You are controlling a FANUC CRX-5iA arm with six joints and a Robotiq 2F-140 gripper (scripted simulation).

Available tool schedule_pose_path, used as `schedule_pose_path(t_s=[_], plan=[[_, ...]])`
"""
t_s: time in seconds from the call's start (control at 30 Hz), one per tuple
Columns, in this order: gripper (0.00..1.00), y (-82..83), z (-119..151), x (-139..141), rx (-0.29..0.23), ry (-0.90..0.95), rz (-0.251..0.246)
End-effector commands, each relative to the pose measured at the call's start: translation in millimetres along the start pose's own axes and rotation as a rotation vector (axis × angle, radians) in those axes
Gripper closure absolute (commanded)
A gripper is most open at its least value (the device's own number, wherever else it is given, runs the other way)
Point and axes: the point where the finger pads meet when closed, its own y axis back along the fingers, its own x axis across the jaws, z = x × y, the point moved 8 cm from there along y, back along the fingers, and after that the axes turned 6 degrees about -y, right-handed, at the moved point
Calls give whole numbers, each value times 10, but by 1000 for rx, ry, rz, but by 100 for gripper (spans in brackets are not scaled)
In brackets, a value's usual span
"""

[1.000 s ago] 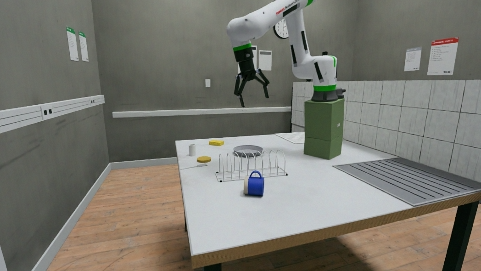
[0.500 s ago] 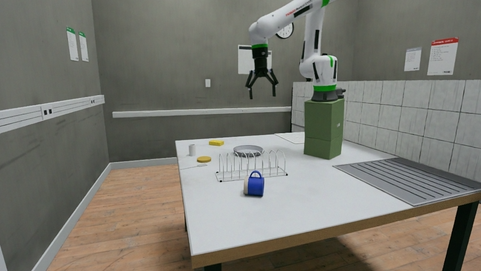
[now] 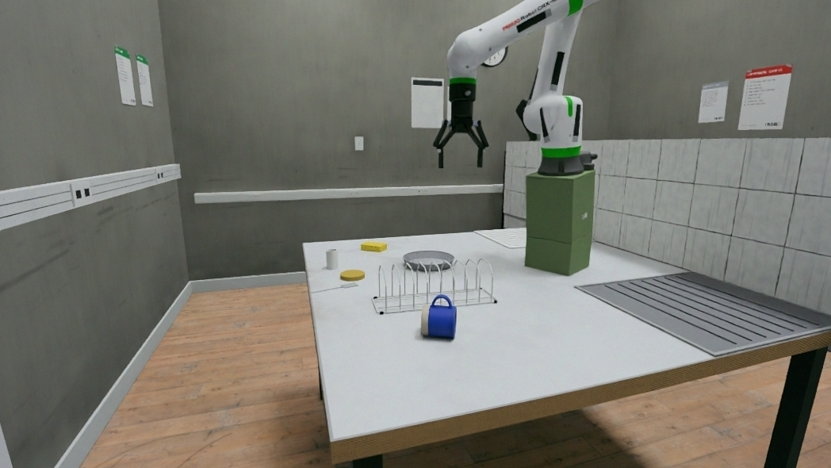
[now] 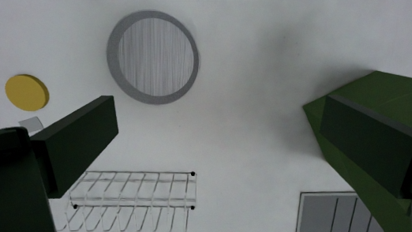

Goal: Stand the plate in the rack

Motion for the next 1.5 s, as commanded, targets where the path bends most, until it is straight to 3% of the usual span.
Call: schedule_pose_path(t_s=[0.0,0.33,0.47,0.83,0.9,1.23,1.4,1.47], plan=[[0,-5,-3,-3,0,0,-3],[0,-118,-5,13,-2,0,-25],[0,-237,-7,31,-4,0,-47],[0,-771,-15,111,-15,0,-148],[0,-771,-15,111,-15,0,-148],[0,-1403,-25,204,-28,0,-266],[0,-1584,-27,230,-32,0,-299],[0,-1584,-27,230,-32,0,-299]])
